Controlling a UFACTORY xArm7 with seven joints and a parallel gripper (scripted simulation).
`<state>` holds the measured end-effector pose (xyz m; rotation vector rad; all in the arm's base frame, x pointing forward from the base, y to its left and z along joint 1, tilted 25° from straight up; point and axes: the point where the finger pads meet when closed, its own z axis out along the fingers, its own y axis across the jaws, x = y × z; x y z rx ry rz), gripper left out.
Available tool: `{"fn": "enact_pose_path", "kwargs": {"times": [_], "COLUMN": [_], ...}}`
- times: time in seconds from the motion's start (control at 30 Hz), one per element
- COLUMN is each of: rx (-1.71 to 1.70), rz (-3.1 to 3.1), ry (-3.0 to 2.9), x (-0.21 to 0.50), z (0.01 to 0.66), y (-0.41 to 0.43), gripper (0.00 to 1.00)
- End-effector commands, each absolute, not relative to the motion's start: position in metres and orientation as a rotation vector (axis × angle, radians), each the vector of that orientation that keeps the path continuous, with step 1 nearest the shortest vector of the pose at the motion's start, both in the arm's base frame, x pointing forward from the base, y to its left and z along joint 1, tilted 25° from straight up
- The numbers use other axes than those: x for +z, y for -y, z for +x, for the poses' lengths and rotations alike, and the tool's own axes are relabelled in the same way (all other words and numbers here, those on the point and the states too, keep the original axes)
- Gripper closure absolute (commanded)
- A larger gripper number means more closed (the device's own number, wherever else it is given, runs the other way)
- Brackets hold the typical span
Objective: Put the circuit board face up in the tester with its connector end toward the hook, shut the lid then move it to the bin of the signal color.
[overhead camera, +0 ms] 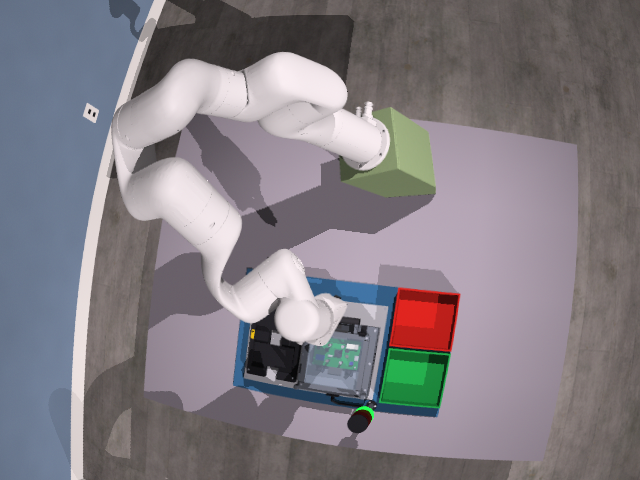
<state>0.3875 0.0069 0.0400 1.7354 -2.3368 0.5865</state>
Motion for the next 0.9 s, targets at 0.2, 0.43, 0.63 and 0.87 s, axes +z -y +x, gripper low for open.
{"fn": "enact_pose_path", "kwargs": {"times": [0.2, 0.43, 0.63, 0.87], "rx": [0.652, 0.672, 0.683, 0.693], "rz": [1.384, 1.152, 0.963, 0.708], "ry": [2.627, 2.776, 2.877, 2.99], "x": [0.041, 0.041, 0.041, 0.041], "z": [0.3887, 0.3887, 0.3887, 0.3887], "y": [-0.008, -0.008, -0.008, -0.008], "gripper": [1.0, 1.0, 1.0, 1.0]}}
